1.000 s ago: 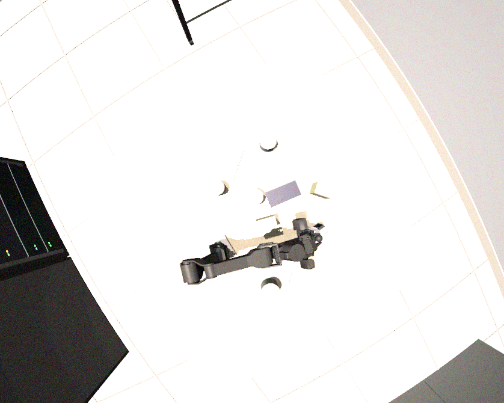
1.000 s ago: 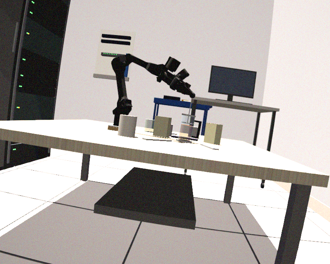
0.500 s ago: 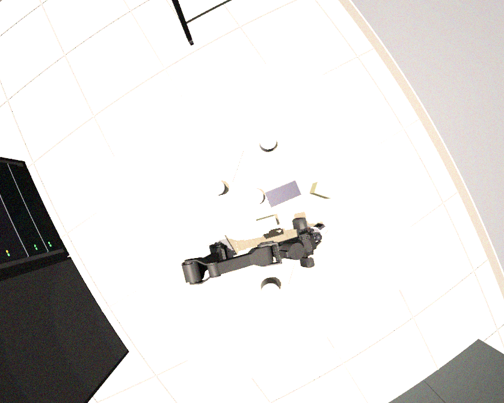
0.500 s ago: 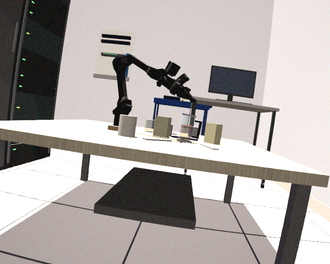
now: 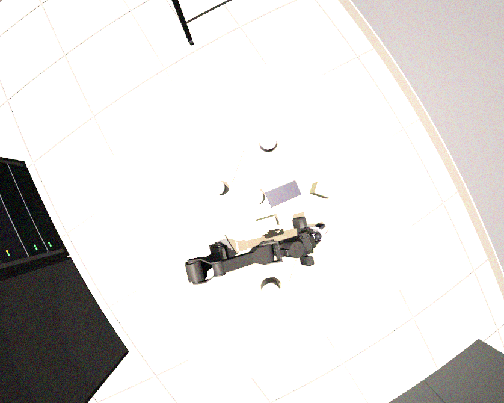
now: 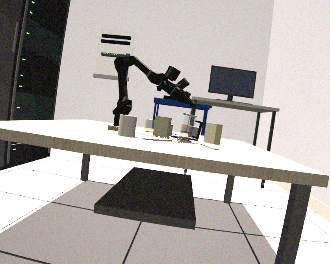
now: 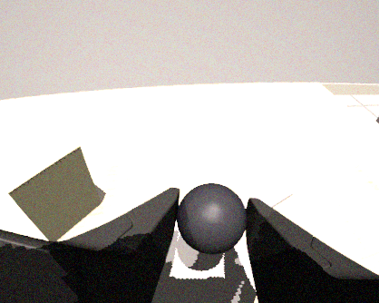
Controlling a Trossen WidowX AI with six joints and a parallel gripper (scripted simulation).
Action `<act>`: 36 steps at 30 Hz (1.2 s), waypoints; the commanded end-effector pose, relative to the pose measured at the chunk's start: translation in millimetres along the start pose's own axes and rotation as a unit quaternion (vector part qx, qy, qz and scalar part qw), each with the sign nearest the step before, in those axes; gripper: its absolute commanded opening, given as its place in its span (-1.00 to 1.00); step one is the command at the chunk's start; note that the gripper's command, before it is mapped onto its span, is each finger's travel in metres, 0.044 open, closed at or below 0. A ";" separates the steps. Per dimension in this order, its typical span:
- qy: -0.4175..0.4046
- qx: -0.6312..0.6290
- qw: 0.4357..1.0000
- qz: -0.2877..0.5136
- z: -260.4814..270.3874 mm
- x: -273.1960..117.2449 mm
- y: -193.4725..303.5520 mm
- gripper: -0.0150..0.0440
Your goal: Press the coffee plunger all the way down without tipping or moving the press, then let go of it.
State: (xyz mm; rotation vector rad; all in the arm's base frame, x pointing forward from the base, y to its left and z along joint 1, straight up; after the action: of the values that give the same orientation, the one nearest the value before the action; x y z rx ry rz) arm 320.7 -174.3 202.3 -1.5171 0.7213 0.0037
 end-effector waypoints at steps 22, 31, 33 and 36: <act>-0.002 0.002 1.000 0.025 2.5 14.6 16.0 -0.09; -0.002 0.002 1.000 0.025 2.4 15.3 15.0 -0.09; -0.002 0.002 1.000 0.025 2.5 15.8 15.2 -0.09; -0.002 0.002 1.000 0.025 2.5 16.3 15.3 -0.09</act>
State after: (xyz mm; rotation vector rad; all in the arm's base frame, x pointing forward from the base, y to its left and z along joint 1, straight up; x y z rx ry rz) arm 327.7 -177.4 185.7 -1.5047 0.7457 0.0333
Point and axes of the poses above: the point midway between the two fingers, 35 mm back from their tips, its own x axis out along the fingers, its own z axis across the jaws, y = z × x, the point moved 3 cm from there along -x, back along the fingers, and after that the axes turned 7 degrees about -x, right-handed, at the moved point
